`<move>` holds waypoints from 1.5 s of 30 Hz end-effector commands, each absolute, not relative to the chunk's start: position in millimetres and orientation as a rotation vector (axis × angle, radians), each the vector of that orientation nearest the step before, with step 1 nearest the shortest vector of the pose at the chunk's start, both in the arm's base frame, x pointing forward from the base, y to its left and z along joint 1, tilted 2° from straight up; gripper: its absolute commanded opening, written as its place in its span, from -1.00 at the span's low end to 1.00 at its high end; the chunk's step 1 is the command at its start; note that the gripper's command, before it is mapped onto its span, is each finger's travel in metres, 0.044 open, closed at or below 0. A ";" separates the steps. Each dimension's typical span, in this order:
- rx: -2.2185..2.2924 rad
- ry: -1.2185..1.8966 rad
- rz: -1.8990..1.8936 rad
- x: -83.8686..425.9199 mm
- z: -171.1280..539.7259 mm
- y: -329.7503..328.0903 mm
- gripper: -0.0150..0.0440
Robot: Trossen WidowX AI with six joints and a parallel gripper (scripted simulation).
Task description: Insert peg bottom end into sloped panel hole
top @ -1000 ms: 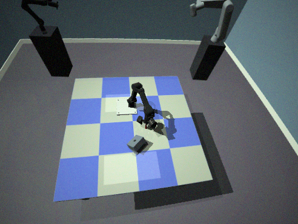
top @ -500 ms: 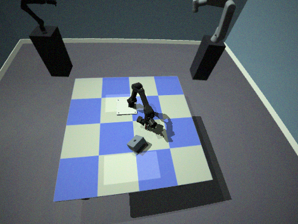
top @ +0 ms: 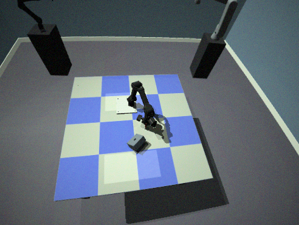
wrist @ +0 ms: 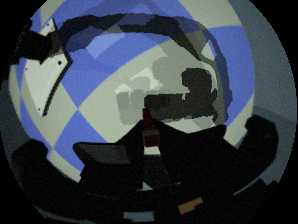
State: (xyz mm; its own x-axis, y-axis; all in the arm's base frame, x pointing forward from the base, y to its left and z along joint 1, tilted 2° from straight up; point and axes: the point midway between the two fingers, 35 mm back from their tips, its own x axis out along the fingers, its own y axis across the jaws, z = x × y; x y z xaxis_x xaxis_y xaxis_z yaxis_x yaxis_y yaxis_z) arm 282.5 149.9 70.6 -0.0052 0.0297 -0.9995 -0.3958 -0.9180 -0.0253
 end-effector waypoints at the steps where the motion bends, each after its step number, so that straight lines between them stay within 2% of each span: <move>1: -1.978 0.377 1.992 284.4 78.3 150.6 -0.49; 22: -1.973 0.376 1.995 285.5 148.9 147.3 -0.49; 45: -1.900 0.333 1.939 300.9 150.2 131.7 -0.49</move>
